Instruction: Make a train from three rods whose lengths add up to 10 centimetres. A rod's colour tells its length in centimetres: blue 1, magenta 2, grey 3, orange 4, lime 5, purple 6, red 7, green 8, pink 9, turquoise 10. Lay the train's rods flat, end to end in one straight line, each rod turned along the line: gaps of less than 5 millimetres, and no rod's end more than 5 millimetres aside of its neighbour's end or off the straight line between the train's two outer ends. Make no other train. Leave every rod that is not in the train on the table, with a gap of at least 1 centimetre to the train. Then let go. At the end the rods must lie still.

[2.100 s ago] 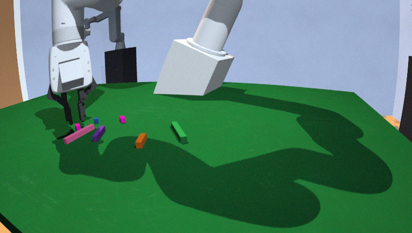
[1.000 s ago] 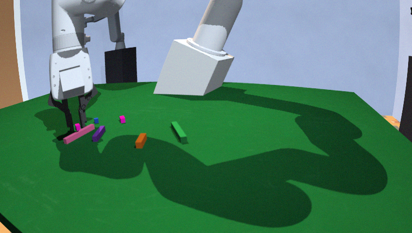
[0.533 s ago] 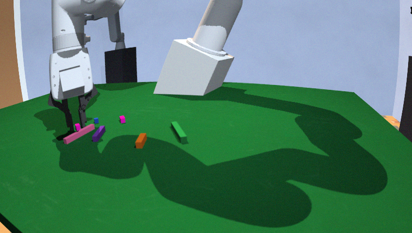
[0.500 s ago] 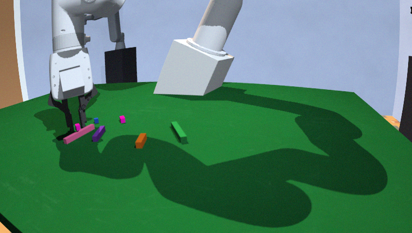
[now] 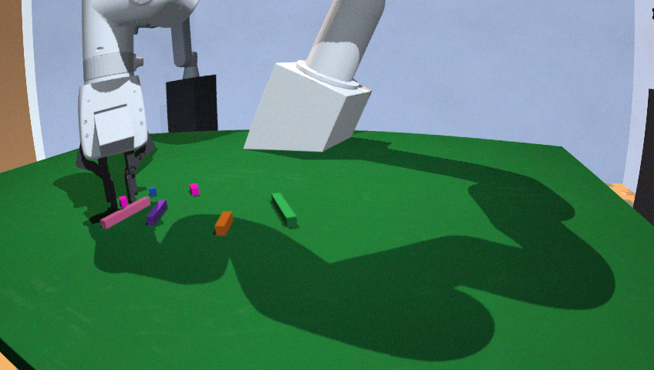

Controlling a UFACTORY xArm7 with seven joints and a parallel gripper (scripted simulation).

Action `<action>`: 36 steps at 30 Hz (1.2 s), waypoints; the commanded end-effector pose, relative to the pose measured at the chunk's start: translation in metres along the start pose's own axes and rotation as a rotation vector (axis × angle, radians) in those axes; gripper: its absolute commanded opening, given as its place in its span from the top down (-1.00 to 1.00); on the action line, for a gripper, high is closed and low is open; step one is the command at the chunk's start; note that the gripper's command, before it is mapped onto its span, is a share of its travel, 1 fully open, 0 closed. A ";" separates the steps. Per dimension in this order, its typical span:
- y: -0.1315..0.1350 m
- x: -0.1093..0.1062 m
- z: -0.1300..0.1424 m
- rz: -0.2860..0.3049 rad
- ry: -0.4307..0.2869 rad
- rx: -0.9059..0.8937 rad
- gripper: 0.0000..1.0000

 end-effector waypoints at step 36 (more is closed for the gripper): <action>0.002 -0.002 0.000 0.004 0.000 0.000 0.92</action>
Point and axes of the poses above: the point where the finger pads meet when closed, its own x axis out along the fingers, its own y axis across the jaws, z = x × y, the point moved 6 cm from there along -x, back along the fingers, and after that the axes turned 10 degrees about x, right-handed, at the moved point
